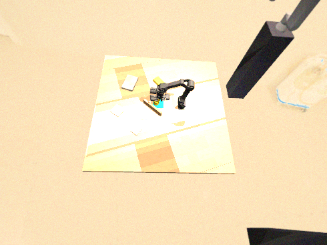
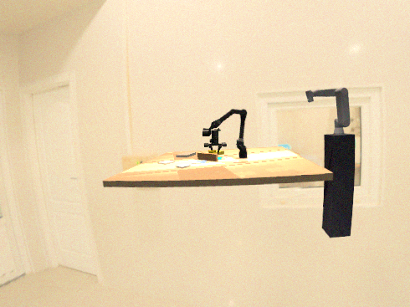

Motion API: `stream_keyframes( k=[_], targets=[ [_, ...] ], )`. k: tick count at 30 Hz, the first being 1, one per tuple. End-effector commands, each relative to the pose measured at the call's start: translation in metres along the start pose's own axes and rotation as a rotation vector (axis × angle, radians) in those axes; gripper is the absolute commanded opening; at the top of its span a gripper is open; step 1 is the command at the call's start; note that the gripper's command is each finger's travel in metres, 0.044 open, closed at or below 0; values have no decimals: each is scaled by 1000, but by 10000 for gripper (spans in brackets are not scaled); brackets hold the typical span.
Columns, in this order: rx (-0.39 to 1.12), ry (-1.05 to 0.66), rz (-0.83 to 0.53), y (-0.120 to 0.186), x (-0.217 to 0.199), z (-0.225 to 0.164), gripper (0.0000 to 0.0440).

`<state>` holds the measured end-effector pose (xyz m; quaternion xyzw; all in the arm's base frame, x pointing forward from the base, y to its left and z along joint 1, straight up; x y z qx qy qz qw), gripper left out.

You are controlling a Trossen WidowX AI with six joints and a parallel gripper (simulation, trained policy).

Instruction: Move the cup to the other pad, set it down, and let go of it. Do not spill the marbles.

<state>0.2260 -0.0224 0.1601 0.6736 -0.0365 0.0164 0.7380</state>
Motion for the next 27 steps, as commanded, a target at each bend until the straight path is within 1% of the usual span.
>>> stream_keyframes(
  k=[1,11,24,27],
  targets=[
    [16,-11,29,4,-3,0,191],
    [44,-26,94,16,-13,2,219],
    [62,-75,180,41,-25,7,293],
    [61,-86,206,50,-27,9,316]
  ],
)
Point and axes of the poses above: the point midway between the two fingers, 35 mm back from their tips, its own y axis back along the fingers, its own x axis across the jaws, z = x × y, the point moved 9 cm from there along y, back along the fingers, and after that the axes turned 10 degrees about -y, right-handed, at the moved point
